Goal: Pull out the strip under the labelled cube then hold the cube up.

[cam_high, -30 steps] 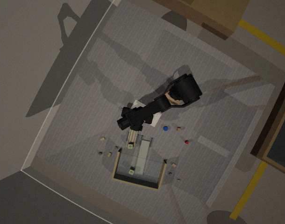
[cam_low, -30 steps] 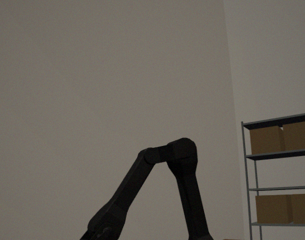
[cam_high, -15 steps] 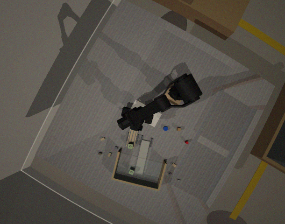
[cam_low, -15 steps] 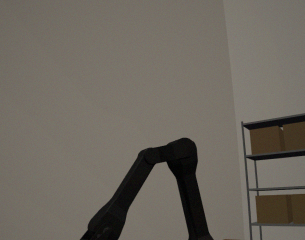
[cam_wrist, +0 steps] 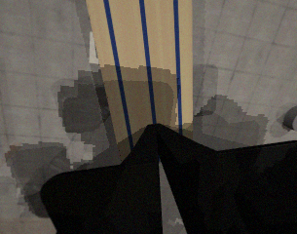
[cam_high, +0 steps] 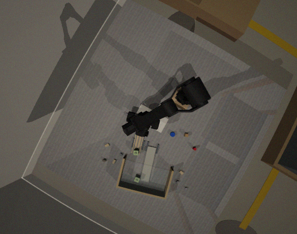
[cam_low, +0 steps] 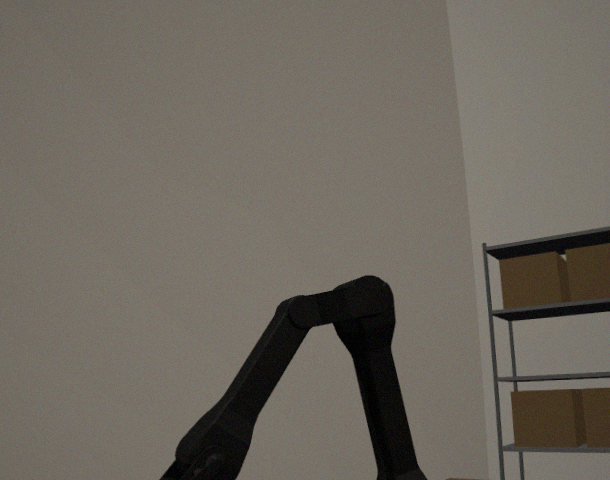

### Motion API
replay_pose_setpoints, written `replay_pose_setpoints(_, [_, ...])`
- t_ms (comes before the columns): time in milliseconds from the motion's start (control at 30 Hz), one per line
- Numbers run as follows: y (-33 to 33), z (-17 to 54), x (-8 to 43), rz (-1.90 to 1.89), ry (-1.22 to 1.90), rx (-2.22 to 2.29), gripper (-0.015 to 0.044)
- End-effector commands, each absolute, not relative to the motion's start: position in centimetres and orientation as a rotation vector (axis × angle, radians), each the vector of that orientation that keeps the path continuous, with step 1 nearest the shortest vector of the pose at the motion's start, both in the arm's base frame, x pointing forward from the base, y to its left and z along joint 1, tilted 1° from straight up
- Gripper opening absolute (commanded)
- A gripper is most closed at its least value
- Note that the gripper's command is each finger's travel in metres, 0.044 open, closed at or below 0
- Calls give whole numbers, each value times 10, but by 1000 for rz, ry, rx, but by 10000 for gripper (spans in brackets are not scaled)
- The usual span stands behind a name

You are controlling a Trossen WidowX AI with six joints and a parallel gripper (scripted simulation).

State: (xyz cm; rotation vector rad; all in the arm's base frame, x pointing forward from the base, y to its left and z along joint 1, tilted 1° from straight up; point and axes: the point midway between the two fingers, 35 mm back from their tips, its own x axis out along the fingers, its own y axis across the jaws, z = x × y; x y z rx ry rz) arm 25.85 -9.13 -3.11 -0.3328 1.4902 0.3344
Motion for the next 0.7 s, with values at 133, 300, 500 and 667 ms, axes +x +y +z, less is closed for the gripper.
replay_pose_setpoints(133, [-92,-22,259,335,1496,-331,0])
replay_pose_setpoints(300, [-92,12,259,337,1515,-326,0])
replay_pose_setpoints(500, [-90,12,260,355,1512,-344,26])
replay_pose_setpoints(667, [-78,12,279,478,1485,-470,157])
